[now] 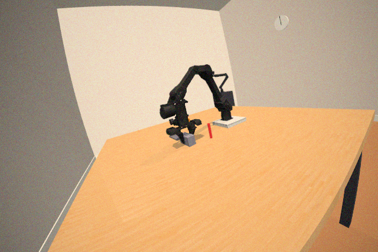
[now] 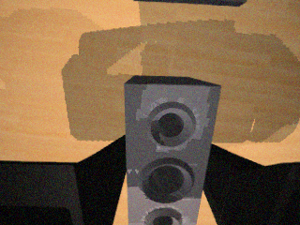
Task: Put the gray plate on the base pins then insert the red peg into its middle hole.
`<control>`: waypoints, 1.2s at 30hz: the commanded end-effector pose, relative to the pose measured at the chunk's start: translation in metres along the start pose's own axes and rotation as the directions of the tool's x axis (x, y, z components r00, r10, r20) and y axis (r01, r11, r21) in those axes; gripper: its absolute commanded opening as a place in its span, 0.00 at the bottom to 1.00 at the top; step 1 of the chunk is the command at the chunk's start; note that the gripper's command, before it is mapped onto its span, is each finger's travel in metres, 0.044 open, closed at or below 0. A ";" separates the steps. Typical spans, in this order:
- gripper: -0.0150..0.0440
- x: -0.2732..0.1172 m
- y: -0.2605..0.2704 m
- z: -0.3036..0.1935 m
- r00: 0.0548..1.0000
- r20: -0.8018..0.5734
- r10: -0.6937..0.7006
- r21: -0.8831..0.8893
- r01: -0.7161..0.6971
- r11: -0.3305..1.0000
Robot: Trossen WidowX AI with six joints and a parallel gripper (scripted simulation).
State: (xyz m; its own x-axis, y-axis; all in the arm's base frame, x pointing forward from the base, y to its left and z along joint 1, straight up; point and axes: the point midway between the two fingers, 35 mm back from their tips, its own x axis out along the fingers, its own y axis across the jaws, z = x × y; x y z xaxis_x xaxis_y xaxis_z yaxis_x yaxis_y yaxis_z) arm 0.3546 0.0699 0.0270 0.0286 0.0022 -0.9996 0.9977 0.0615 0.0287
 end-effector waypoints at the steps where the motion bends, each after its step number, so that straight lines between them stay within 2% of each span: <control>1: 0.34 0.001 0.000 0.000 1.000 0.002 -0.001 0.006 0.001 1.000; 9: 0.25 0.001 0.000 0.000 1.000 0.002 -0.001 0.006 0.001 1.000; 14: 0.25 -0.004 0.001 0.000 1.000 0.002 -0.001 0.006 0.001 1.000; 36: 0.25 -0.072 0.009 0.002 1.000 0.003 0.000 0.006 0.000 1.000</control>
State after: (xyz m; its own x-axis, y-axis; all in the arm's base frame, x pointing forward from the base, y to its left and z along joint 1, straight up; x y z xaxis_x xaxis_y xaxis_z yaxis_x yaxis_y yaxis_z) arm 0.3617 0.0693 0.0894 0.0219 0.0007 -0.9998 0.9982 0.0559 0.0219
